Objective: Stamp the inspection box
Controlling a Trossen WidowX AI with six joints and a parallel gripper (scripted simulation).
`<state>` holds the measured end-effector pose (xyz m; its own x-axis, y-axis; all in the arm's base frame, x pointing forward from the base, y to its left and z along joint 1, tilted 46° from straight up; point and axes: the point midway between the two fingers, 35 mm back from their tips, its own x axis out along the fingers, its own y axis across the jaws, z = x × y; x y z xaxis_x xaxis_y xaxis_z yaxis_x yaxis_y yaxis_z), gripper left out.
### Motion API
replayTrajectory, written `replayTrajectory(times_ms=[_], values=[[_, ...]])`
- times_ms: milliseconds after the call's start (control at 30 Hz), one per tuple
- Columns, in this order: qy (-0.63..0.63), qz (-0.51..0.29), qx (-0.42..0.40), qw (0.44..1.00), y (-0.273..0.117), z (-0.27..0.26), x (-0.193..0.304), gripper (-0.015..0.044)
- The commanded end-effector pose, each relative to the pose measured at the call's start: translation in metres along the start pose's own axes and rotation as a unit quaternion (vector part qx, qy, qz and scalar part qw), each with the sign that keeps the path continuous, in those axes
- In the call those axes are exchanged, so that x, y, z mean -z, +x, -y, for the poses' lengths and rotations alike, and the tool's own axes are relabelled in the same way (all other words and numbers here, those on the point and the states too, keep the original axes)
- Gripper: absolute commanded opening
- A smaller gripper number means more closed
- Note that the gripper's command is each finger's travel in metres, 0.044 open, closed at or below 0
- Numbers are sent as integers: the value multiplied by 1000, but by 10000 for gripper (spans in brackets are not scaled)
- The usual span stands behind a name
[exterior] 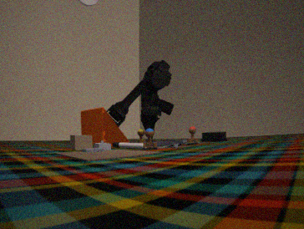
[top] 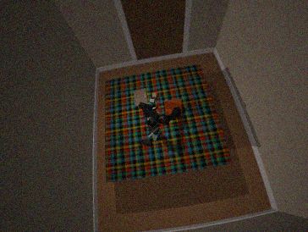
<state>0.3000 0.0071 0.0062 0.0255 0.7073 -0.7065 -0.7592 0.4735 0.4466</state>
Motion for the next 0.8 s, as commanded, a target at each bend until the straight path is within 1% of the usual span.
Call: replayTrajectory(times_ms=[0,767], values=[[4,2,-1,1000,1,0,0,0],[4,2,-1,1000,5,-1,0,0]])
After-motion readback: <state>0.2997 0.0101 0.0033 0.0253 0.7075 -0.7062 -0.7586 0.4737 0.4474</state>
